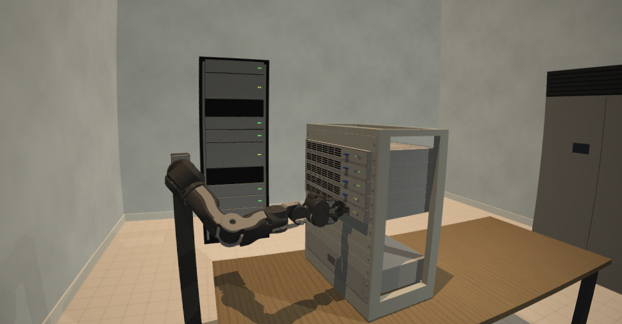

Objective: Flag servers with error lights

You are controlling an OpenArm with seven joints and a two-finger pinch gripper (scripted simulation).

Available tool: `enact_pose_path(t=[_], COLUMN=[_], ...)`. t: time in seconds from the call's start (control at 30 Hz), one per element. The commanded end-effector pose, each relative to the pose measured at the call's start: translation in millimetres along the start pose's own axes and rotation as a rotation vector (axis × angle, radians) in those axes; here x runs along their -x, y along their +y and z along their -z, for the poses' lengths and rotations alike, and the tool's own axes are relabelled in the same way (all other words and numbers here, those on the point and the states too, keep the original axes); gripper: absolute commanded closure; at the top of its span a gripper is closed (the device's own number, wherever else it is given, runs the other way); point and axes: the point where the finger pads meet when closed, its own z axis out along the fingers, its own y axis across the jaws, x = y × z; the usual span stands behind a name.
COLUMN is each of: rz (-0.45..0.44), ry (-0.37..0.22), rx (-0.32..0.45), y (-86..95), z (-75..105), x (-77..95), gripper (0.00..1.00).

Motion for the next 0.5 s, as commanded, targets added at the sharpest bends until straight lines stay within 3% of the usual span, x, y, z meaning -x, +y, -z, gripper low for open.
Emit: enact_pose_path(t=[0.0, 0.27, 0.47], rz=[0.001, 0.001, 0.001], ry=[0.005, 0.006, 0.008], rx=[0.001, 0.002, 0.004], y=[0.8, 1.1, 1.8], z=[-0.3, -0.2, 10.9], x=[-1.5, -1.8, -3.5], gripper=[1.0, 1.0, 1.0])
